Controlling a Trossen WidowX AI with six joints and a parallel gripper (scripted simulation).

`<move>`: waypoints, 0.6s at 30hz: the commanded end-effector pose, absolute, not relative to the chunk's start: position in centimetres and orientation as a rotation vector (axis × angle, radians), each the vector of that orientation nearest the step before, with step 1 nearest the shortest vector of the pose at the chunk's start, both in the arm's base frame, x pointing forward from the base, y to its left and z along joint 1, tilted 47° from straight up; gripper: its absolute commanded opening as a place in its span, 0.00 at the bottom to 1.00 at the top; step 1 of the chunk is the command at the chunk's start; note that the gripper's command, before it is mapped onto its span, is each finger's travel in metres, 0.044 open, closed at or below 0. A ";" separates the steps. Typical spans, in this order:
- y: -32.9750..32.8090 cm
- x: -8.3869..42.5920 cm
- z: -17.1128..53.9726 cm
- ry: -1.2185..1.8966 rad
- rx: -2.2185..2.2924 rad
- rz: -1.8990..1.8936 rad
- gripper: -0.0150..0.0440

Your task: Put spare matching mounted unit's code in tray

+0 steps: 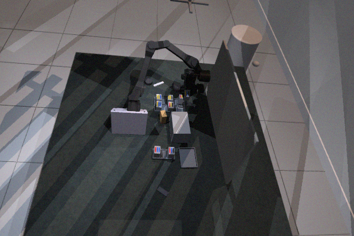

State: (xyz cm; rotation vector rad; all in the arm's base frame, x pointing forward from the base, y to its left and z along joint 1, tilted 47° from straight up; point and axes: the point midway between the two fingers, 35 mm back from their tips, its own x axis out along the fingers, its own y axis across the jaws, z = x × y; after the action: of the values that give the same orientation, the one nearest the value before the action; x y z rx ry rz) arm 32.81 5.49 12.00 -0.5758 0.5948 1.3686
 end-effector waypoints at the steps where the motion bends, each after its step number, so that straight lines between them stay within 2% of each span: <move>1: 3.9 32.8 13.7 0.579 -0.580 1.369 0.25; 7: 3.5 32.9 13.6 0.580 -0.582 1.368 0.25; 18: -1.5 35.2 9.5 0.603 -0.601 1.353 0.25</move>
State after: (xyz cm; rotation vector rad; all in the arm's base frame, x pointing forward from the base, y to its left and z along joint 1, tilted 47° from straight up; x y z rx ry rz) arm 34.46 0.29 11.06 -0.5924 0.5923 1.3536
